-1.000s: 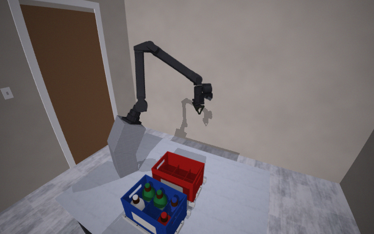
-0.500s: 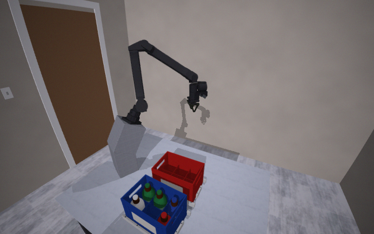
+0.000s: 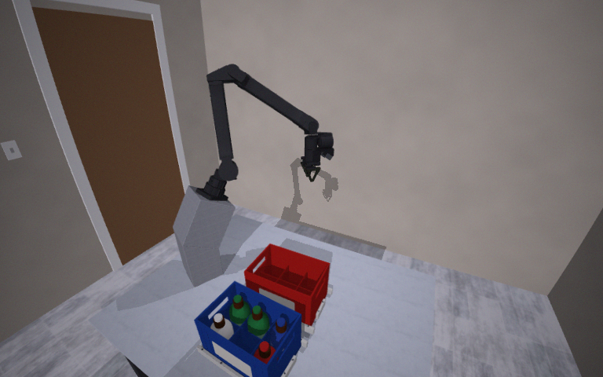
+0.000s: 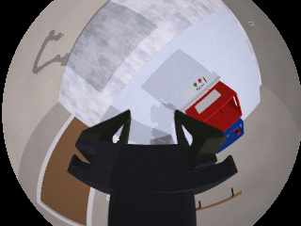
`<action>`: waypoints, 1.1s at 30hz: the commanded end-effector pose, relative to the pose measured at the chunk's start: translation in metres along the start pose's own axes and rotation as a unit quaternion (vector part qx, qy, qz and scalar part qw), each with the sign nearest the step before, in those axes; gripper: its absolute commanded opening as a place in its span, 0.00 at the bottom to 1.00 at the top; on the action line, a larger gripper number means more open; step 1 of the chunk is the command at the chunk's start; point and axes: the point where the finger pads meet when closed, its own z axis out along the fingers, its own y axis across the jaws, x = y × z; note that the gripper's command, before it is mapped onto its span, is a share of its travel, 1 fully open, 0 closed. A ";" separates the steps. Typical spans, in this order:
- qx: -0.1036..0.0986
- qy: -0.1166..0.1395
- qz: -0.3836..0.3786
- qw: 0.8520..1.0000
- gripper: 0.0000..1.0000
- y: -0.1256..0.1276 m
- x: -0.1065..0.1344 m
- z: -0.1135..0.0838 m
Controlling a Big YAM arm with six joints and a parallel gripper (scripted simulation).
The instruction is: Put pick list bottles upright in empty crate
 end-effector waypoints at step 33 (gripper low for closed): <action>0.003 -0.003 0.000 1.000 0.61 -0.011 -0.003 0.005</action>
